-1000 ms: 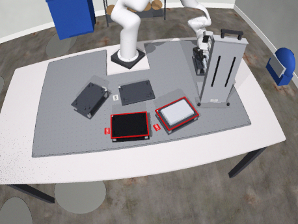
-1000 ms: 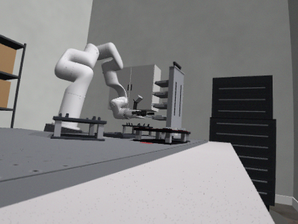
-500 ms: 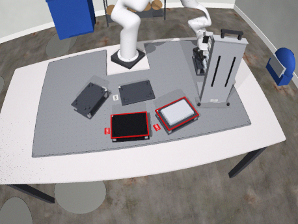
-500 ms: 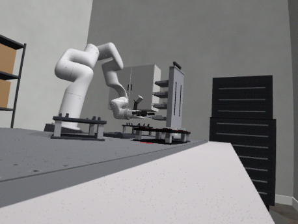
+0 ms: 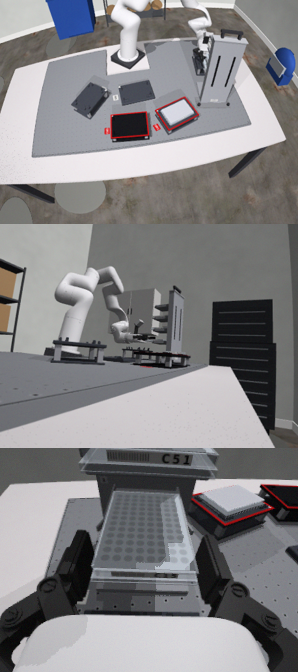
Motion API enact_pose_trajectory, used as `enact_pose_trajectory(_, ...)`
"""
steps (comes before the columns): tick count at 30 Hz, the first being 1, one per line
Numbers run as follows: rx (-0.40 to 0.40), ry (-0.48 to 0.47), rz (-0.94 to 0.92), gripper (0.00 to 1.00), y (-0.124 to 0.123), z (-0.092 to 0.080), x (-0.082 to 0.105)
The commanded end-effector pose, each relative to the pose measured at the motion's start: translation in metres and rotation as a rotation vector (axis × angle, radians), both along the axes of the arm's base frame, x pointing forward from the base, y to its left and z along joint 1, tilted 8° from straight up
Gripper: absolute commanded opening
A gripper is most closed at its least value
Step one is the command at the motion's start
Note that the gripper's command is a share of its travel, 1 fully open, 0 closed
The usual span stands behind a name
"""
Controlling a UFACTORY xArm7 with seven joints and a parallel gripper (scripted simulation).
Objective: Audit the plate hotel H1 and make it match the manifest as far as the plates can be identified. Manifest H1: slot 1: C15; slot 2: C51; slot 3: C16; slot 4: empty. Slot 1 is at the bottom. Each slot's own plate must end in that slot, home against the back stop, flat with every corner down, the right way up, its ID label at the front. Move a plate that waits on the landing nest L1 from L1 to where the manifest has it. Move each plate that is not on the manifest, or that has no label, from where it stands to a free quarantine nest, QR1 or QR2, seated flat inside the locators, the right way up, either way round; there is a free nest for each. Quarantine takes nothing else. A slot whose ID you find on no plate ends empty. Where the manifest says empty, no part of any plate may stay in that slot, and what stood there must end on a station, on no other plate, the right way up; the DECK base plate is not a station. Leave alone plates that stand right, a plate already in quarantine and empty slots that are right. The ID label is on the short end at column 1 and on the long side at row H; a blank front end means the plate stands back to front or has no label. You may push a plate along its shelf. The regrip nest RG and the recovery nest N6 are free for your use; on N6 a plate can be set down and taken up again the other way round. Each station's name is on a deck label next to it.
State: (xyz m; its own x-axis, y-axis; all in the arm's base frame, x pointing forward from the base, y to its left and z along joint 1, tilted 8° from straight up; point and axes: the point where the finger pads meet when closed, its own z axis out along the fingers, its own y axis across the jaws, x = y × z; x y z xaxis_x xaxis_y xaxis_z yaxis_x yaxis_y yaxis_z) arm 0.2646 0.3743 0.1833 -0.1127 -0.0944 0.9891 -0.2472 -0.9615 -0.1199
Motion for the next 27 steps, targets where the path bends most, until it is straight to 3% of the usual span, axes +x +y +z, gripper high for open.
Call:
enact_pose_trajectory(1, 0.003, 0.0, 0.0, 0.0, 0.0, 0.001, 0.002)
enact_pose_trajectory(27, 0.003, 0.0, 0.0, 0.0, -0.003, 0.002, 0.013)
